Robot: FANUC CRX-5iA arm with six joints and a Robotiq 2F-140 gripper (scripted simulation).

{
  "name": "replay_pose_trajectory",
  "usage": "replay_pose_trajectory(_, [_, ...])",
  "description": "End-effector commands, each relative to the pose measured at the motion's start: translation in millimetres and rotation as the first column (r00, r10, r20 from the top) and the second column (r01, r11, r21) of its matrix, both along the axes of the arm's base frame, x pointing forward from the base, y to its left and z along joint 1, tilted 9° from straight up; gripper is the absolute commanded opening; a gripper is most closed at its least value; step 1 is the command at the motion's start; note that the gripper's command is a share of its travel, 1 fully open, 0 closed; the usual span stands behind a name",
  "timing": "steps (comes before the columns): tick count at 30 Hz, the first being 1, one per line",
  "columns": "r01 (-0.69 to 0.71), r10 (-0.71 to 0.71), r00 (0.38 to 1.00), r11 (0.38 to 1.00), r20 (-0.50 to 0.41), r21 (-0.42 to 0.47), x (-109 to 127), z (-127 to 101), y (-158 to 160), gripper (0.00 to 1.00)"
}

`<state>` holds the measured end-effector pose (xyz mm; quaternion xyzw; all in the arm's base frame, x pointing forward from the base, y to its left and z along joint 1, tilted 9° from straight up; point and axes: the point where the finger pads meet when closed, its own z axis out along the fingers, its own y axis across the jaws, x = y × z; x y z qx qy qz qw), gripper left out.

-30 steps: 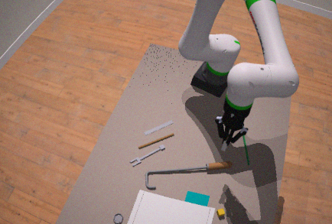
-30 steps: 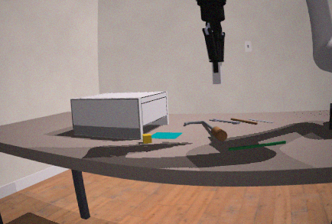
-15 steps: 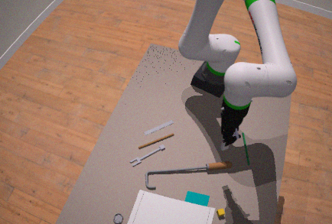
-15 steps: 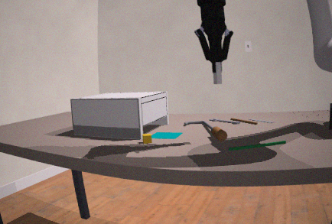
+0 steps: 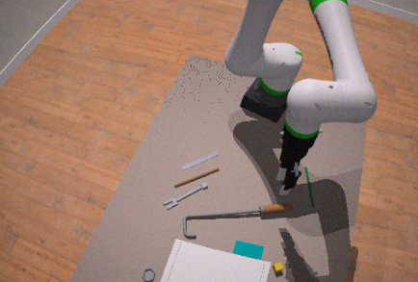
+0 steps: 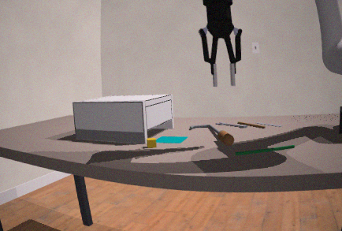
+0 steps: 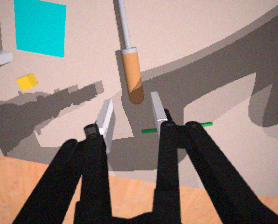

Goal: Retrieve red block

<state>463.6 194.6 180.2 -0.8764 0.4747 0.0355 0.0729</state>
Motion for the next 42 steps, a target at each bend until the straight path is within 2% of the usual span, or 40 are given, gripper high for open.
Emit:
replay_pose_trajectory(1, [0.000, 0.000, 1.000, 1.000, 0.000, 0.000, 0.1, 0.2, 0.0, 0.35])
replay_pose_trajectory(31, [0.000, 0.000, 1.000, 1.000, 0.000, 0.000, 0.1, 0.1, 0.0, 0.35])
replay_pose_trajectory(42, [0.001, -0.001, 1.000, 1.000, 0.000, 0.000, 0.2, -6.4, 1.1, 0.35])
